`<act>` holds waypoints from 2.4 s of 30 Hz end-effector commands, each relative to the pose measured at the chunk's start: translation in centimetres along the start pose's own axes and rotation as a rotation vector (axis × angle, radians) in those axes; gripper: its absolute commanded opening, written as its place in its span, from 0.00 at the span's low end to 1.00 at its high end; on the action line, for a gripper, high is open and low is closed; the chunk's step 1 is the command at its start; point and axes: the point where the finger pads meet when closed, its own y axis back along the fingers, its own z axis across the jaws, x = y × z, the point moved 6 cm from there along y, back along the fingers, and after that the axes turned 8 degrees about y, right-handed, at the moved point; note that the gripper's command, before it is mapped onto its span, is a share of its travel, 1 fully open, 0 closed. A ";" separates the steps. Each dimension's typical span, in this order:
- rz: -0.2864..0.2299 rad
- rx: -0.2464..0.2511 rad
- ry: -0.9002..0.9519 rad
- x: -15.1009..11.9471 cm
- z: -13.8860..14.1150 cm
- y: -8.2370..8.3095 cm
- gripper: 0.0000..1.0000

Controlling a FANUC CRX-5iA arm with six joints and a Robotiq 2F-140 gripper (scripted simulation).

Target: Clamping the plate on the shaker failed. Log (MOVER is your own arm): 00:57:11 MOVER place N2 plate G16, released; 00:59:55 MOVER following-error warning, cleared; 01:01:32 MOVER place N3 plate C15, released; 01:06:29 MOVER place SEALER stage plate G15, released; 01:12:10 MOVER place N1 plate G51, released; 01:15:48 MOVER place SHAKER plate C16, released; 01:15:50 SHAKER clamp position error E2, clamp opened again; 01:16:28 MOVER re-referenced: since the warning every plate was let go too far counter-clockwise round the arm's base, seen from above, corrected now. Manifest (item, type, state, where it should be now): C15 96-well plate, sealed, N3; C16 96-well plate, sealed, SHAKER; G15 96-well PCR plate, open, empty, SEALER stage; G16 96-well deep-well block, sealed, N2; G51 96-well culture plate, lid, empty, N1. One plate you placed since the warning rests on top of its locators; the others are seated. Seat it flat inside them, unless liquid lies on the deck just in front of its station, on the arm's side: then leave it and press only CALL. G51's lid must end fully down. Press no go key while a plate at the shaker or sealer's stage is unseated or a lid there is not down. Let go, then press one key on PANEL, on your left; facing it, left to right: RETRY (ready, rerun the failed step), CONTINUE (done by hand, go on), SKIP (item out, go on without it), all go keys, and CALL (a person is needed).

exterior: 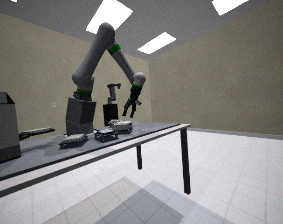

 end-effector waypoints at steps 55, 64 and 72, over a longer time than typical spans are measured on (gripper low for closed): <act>-0.049 -0.027 0.595 -8.6 -9.5 2.3 1.00; -0.049 -0.027 0.595 -8.6 -9.5 2.3 1.00; -0.049 -0.027 0.595 -8.6 -9.5 2.3 1.00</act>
